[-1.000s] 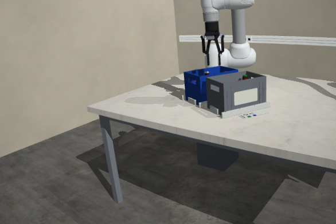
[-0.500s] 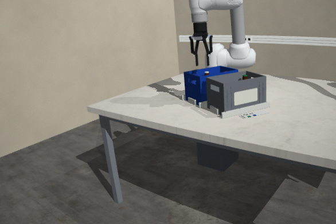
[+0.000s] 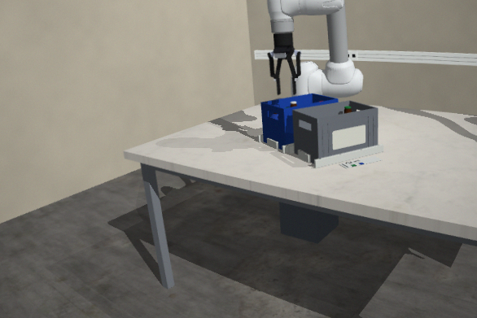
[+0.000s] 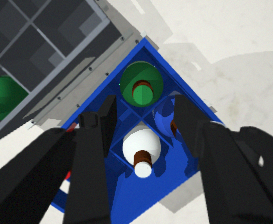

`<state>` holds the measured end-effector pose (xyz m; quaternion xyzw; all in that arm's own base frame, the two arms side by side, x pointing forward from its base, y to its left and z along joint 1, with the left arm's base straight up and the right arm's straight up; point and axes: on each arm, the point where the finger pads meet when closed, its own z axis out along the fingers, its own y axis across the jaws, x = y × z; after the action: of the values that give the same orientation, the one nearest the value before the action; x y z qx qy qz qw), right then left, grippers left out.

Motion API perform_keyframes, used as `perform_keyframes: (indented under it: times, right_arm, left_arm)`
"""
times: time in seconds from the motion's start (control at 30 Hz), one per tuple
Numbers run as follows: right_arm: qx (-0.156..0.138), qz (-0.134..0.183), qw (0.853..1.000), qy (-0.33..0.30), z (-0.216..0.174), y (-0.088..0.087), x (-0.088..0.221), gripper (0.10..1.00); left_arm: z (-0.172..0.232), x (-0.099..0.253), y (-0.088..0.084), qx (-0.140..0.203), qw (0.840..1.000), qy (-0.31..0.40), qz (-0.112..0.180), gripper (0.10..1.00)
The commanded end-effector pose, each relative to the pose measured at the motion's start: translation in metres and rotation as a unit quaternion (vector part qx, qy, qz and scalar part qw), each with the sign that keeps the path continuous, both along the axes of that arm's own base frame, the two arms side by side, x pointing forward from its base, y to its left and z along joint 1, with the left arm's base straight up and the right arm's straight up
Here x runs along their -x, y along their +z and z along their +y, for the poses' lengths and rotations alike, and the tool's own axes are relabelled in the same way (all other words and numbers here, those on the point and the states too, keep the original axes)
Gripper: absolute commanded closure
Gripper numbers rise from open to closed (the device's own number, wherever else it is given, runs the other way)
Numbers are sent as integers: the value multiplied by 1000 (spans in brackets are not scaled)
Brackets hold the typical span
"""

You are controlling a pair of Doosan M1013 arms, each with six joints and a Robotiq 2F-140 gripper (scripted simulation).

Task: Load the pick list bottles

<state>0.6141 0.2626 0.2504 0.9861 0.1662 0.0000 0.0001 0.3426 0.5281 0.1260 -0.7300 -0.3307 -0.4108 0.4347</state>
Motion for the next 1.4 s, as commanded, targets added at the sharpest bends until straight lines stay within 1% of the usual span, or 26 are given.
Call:
perform_keyframes:
  times: [0.0,1.37]
  right_arm:
    - [0,-1,1000,0,0,-3,0,656]
    - [0,0,1000,0,0,-52,0,656]
  left_arm:
    - [0,0,1,0,1000,0,0,98]
    - [0,0,1,0,1000,0,0,98]
